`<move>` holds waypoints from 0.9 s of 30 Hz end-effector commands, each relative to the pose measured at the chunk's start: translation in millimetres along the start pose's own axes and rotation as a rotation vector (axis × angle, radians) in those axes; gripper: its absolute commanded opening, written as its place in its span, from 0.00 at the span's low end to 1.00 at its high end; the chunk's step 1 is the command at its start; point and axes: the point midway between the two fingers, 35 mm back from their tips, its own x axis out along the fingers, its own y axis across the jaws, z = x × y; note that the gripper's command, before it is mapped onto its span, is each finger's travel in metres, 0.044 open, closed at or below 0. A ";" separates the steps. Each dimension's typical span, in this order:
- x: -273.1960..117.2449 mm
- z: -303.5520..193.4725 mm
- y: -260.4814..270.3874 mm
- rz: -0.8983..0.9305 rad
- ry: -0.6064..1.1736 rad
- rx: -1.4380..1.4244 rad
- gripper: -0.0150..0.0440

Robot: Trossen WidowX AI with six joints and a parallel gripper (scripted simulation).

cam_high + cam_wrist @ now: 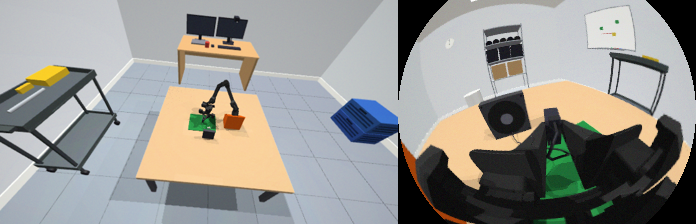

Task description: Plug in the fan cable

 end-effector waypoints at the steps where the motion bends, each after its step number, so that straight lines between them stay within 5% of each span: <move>1: 0.9 -4.4 1.8 0.005 -0.006 0.003 0.25; 27: 4.5 -23.7 2.1 0.006 -0.006 0.003 0.25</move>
